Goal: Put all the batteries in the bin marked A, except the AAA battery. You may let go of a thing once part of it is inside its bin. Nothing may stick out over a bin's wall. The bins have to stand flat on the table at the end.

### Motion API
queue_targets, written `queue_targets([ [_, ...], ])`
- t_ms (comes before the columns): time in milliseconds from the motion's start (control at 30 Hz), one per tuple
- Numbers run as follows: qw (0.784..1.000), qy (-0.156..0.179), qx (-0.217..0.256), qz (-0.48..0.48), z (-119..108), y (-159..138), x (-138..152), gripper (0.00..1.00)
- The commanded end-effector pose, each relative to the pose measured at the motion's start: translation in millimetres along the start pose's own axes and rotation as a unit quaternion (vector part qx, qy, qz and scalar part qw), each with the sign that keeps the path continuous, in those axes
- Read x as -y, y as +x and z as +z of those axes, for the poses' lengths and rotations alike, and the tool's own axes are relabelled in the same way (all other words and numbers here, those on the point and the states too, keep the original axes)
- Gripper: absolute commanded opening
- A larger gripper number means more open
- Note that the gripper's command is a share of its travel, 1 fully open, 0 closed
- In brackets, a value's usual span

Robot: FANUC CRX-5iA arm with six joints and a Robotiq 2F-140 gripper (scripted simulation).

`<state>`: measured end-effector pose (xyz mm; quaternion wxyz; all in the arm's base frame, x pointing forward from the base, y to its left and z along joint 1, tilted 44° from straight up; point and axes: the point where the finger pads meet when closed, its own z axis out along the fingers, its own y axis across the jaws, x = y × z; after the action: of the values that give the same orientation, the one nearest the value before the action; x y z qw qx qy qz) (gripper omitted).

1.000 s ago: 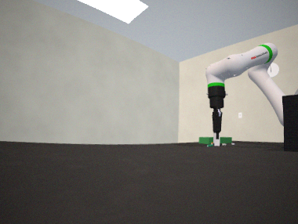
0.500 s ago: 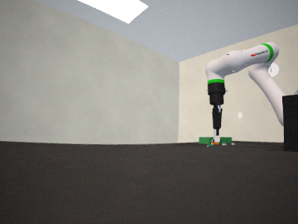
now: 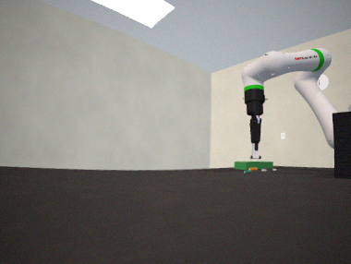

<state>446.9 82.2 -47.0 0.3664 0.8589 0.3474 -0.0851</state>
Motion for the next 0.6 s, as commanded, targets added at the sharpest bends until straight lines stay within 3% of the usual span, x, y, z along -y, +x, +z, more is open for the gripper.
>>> queue_targets([
  [0, 1.0, 0.0, 0.0, 0.0, -2.1, 0.1, 0.0, 0.05],
  [367, 1.0, 0.0, 0.0, 0.0, -1.6, 0.1, 0.0, 0.05],
  [567, 1.0, 0.0, 0.0, 0.0, -1.6, -14.5, -32.8, 0.05],
])
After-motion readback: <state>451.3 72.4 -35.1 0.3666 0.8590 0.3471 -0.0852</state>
